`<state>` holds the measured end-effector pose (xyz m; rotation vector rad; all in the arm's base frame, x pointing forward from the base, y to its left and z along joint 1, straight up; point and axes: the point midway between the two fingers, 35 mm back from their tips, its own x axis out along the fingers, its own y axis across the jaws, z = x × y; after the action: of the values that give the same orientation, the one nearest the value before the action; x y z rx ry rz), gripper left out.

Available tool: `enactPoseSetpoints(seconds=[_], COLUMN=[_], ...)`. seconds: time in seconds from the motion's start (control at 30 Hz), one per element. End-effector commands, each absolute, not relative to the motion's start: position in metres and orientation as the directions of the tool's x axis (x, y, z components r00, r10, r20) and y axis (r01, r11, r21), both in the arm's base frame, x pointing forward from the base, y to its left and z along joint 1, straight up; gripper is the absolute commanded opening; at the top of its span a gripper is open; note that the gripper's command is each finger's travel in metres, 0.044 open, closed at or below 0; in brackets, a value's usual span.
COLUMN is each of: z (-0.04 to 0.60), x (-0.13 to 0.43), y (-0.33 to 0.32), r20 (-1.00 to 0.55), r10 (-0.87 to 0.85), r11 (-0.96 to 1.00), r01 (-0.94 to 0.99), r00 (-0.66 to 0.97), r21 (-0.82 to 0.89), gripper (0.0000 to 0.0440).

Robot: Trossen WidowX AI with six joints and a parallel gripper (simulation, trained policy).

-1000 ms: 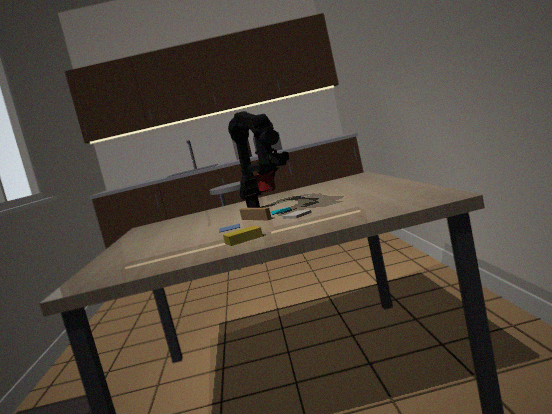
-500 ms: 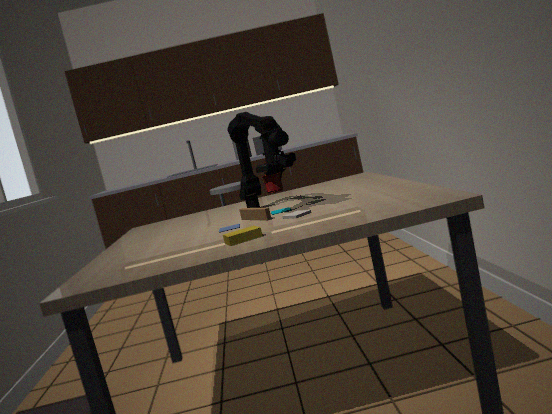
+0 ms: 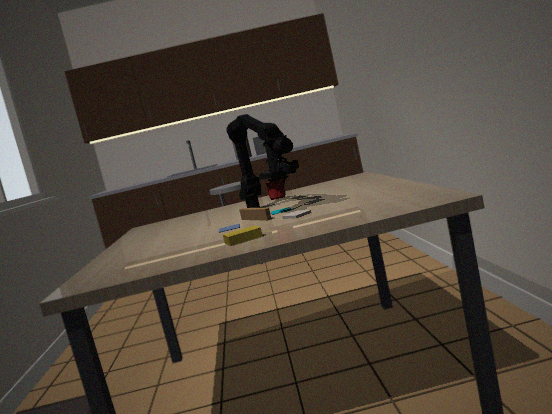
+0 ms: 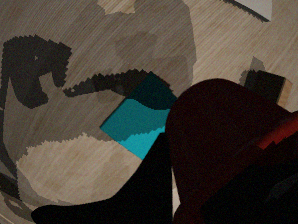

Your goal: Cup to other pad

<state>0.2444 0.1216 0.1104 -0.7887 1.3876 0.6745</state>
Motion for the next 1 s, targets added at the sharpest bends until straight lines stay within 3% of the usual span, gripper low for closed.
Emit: enactPoseSetpoints(seconds=[0.0,0.43,0.67,0.87,0.97], z=[0.100,0.069,0.057,0.057,0.062], x=[0.237,0.215,0.205,0.206,0.209], y=[0.122,0.122,0.120,0.121,0.123], r20=[-0.996,-0.995,-0.995,-0.994,-0.991], r10=[-0.043,-0.048,-0.057,-0.034,-0.008], r11=[0.594,0.615,0.622,0.632,0.638], r01=[-0.799,-0.782,-0.776,-0.768,-0.763], r00=[0.084,0.083,0.084,0.108,0.131], r21=[-0.093,-0.095,-0.101,-0.105,-0.106], gripper=[0.0000,0.0002,0.0027,0.0062,0.0121])
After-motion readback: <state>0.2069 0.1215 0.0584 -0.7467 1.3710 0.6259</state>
